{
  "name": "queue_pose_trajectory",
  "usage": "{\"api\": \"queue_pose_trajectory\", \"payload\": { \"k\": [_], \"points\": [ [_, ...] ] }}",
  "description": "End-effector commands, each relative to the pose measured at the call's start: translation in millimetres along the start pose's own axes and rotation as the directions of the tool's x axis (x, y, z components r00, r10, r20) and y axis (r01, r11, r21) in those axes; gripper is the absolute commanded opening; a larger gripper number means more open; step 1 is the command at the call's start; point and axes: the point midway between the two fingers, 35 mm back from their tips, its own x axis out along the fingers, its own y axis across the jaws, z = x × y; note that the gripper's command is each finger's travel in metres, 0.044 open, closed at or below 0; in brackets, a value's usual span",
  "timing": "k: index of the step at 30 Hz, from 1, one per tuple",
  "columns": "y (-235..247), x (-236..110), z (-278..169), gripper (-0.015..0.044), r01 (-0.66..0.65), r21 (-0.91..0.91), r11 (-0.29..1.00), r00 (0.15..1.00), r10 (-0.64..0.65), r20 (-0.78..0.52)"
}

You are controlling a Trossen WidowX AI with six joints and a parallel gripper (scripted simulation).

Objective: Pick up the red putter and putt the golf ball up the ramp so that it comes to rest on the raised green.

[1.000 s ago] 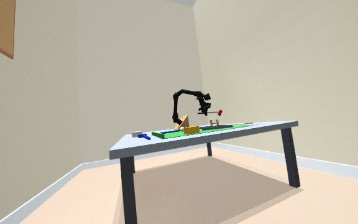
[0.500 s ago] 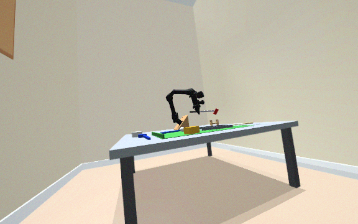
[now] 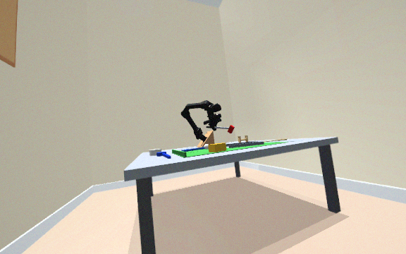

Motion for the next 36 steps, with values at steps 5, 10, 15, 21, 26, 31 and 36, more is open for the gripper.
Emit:
{"api": "queue_pose_trajectory", "payload": {
  "k": [5,10,15,21,26,31,36],
  "points": [
    [-48.0,-3.2,-32.6,0.0000,0.050,0.265,0.963,0.999,-0.045,-0.025],
    [-74.9,-4.3,-56.4,0.0000,0.084,0.423,0.902,0.996,-0.071,-0.046],
    [-98.9,-5.0,-82.5,0.0000,0.120,0.568,0.814,0.993,-0.097,-0.070],
    [-117.8,-5.4,-107.4,0.0000,0.152,0.682,0.715,0.988,-0.120,-0.095],
    [-118.0,-3.5,-107.5,0.0000,0.152,0.682,0.715,0.988,-0.119,-0.095],
    [-120.0,11.4,-108.4,0.0000,0.151,0.683,0.715,0.988,-0.119,-0.094],
    [-122.5,31.2,-111.1,0.0000,0.153,0.683,0.714,0.988,-0.121,-0.095]
  ]
}}
